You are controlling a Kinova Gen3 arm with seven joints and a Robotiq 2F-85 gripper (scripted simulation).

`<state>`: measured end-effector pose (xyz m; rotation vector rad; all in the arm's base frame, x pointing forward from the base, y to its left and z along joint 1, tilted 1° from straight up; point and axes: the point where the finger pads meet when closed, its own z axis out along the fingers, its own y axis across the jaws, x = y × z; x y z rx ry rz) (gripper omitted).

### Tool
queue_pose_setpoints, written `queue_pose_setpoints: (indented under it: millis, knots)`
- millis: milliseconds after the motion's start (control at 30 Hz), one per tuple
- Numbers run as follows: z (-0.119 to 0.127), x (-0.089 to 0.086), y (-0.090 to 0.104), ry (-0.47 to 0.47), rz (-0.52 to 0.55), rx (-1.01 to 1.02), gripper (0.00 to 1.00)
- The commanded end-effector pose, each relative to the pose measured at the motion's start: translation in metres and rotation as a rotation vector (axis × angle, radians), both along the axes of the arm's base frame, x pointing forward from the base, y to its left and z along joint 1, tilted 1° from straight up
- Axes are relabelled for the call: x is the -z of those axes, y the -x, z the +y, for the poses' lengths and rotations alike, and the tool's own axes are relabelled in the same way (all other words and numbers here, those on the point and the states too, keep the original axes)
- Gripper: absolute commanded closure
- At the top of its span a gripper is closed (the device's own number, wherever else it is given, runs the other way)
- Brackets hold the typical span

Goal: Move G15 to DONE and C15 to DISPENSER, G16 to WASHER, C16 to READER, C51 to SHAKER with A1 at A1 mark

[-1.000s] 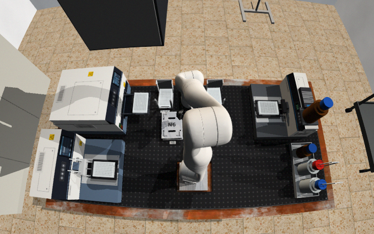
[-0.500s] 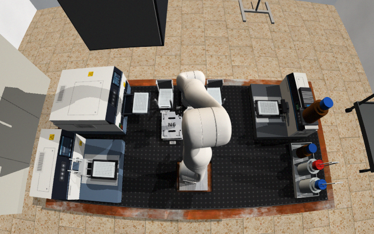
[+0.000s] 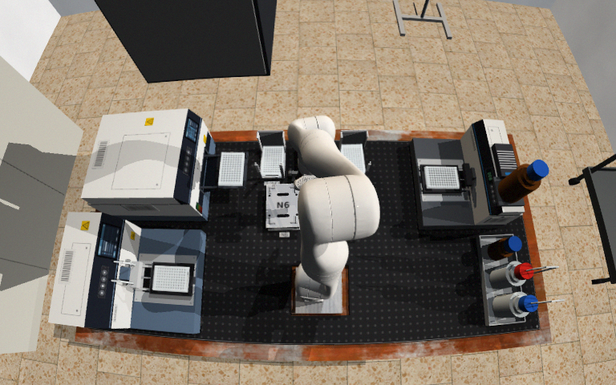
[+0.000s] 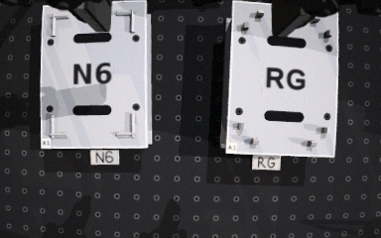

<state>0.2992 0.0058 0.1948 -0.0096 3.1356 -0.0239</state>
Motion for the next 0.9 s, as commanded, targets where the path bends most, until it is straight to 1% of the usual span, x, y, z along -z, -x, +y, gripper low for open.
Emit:
queue_pose_setpoints:
  millis: [0, 133, 200, 700, 767, 867]
  knots:
    - [0.008, 0.000, -0.003, 0.000, -0.001, -0.001, 0.00]
    - [0.021, 0.000, -0.008, 0.000, -0.001, -0.001, 0.00]
    - [0.021, 0.000, -0.008, 0.000, -0.001, -0.001, 0.00]
    - [0.066, 0.000, -0.024, 0.000, -0.001, -0.003, 0.00]
    - [0.066, 0.000, -0.024, 0.000, -0.001, -0.003, 0.00]
    - [0.075, 0.001, -0.027, 0.000, -0.001, -0.003, 0.00]
